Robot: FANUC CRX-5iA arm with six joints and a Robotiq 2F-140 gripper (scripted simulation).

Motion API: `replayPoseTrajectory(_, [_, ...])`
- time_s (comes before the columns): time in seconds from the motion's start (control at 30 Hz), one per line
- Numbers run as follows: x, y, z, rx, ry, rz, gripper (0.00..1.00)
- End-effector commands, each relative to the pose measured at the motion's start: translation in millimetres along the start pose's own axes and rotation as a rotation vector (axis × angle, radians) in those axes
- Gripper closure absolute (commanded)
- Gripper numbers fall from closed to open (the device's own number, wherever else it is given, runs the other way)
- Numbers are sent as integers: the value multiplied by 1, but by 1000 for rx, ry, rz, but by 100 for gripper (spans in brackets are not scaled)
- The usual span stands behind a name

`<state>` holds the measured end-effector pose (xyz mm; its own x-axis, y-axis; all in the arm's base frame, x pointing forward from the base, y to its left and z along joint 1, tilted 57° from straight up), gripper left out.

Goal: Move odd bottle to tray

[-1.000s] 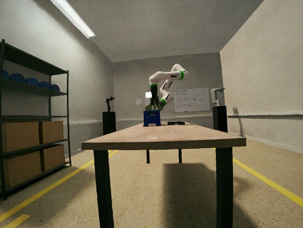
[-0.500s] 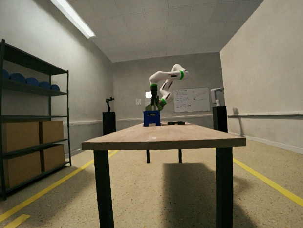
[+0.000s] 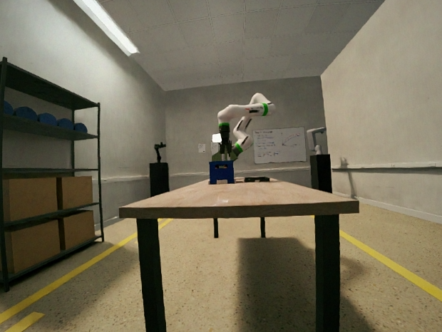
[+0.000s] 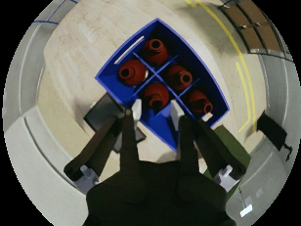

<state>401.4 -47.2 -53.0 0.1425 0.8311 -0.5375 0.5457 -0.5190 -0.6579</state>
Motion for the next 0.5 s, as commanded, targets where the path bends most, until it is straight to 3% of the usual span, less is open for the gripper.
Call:
replayPoseTrajectory(0.0, [2,0,0,0,0,1,56])
replayPoseTrajectory(0.47, [16,0,0,0,0,1,56])
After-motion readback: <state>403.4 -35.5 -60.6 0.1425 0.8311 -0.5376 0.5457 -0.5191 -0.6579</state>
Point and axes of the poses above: the point where the finger pads meet when closed, its own x axis out along the fingers, its own z axis across the jaws, y = z × x, the point moved 5 cm from there along -x, back along the fingers, and after that the axes turned 15 degrees about x, right-handed, at the moved point
